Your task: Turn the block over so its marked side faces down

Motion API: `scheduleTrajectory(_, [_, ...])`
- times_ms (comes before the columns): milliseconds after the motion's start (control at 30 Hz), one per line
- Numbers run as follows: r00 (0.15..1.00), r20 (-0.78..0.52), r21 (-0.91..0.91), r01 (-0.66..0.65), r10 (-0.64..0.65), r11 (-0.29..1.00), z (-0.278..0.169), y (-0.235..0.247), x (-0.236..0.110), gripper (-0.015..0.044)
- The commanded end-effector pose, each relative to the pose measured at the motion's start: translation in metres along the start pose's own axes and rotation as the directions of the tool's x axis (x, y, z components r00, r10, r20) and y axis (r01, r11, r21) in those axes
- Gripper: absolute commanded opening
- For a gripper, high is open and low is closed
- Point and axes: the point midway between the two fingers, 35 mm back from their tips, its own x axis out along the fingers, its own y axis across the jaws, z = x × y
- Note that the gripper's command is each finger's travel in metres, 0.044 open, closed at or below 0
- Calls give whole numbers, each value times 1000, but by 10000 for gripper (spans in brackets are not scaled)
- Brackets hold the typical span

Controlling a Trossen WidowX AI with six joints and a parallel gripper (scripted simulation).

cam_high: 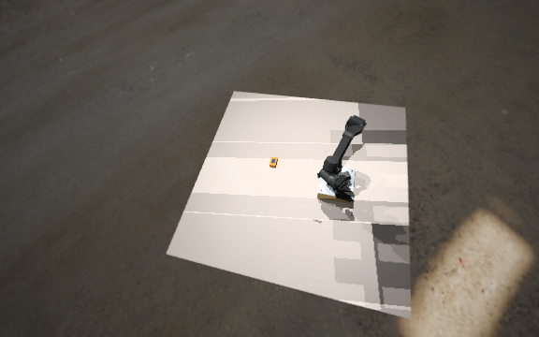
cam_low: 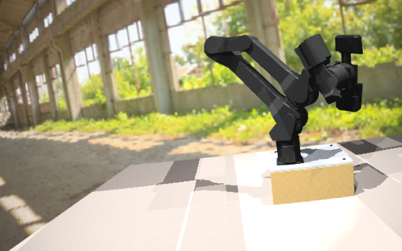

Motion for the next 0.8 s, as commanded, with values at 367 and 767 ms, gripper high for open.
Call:
scheduleTrajectory(367, [802, -596, 435, 302, 21, 848, -159, -36, -65, 440])
scheduleTrajectory(767, [334, -914, 405, 753, 230, 519, -253, -30, -208, 440])
